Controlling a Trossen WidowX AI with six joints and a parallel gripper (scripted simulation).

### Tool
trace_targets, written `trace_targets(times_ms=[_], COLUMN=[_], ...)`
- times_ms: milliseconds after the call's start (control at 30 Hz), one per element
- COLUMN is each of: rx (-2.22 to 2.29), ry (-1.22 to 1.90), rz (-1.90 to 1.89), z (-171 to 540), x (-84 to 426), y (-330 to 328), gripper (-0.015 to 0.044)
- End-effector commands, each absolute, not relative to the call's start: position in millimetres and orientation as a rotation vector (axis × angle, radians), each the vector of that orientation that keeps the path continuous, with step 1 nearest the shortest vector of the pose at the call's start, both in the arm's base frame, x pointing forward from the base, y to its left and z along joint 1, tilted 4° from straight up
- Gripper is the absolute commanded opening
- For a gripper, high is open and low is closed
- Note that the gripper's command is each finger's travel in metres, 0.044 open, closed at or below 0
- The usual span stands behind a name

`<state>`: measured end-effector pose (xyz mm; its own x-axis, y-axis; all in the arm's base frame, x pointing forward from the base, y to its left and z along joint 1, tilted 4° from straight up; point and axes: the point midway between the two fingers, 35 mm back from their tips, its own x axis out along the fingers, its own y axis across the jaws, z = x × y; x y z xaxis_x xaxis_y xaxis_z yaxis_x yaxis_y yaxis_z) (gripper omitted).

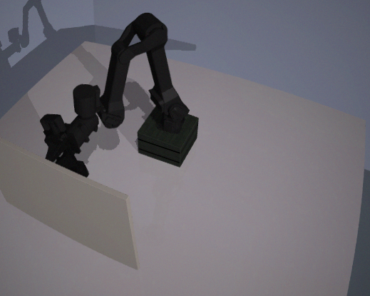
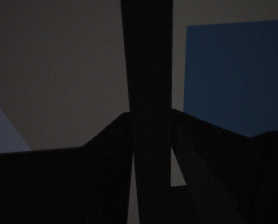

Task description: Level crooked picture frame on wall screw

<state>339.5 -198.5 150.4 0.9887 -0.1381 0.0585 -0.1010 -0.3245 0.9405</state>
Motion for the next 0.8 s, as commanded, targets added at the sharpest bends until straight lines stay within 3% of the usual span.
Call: trace_targets(times_ms=[0, 767], rx=[1.901, 1.901], ry=[-0.18, -0.18], rz=[-0.037, -0.037], z=[150.5, 148.1], x=[339.3, 339.5], y=[-199.5, -199.1], gripper=[0.0, 0.0])
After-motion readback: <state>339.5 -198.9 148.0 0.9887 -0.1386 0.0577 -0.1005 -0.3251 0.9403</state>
